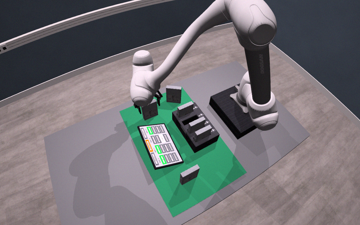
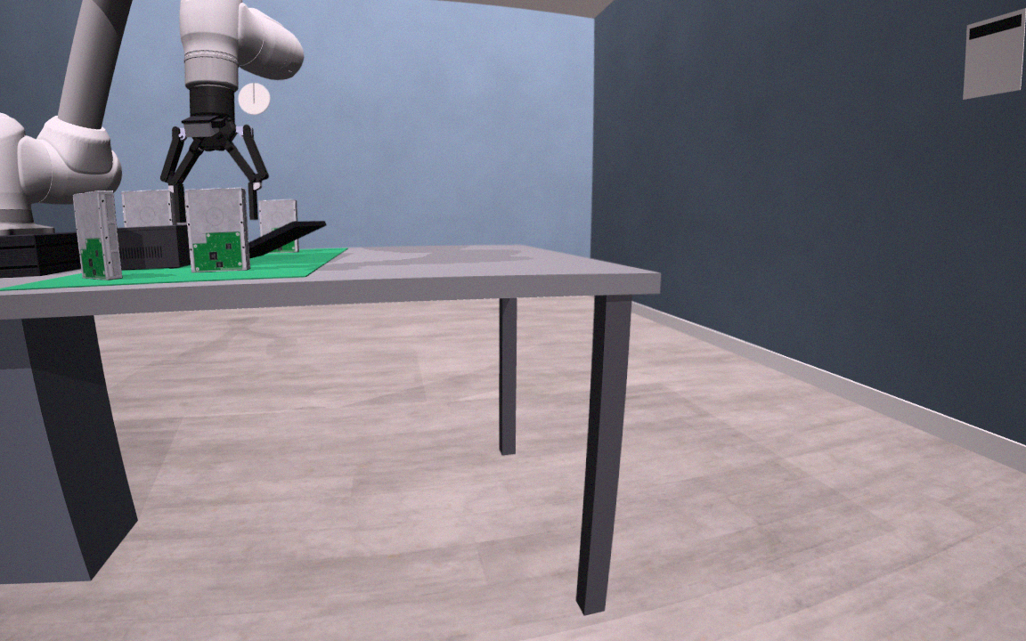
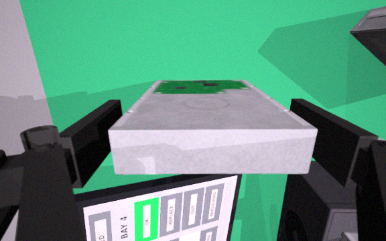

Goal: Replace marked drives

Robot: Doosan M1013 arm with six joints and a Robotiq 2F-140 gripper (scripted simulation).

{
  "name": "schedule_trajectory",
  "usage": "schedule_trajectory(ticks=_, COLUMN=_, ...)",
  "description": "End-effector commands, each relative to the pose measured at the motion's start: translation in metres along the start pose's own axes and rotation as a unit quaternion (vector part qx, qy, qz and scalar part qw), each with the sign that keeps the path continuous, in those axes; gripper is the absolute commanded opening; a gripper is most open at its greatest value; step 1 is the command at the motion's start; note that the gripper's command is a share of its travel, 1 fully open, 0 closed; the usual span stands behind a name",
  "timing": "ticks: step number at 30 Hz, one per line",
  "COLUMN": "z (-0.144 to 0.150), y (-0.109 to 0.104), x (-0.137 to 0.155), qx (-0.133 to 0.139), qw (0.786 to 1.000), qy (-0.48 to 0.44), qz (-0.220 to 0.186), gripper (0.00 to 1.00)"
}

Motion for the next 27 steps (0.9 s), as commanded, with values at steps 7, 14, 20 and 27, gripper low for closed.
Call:
schedule_trajectory(ticks=7, z=0.0, y=-0.001, x=0.0, qx=-0.001, qw=1.0, qy=0.0, qz=0.0, gripper=0.89)
schedule_trajectory(ticks=14, z=0.0, y=-0.001, x=0.0, qx=-0.001, qw=1.0, qy=0.0, qz=0.0, gripper=0.89)
schedule_trajectory(ticks=20, z=0.0, y=-0.007, x=0.0, qx=-0.001, qw=1.0, qy=0.0, qz=0.0, gripper=0.89)
schedule_trajectory(ticks=27, z=0.0, y=-0.029, x=0.0, qx=-0.001, qw=1.0, qy=0.0, qz=0.0, gripper=0.89)
Point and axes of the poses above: the point where the finger pads meet when closed, its own y axis out along the fingers, its own z axis across the jaws, x = y × z, the point moved 6 cm from there along -y, back along the fingers, and after that the axes turned 13 degrees about -y, right-handed, at the moved point
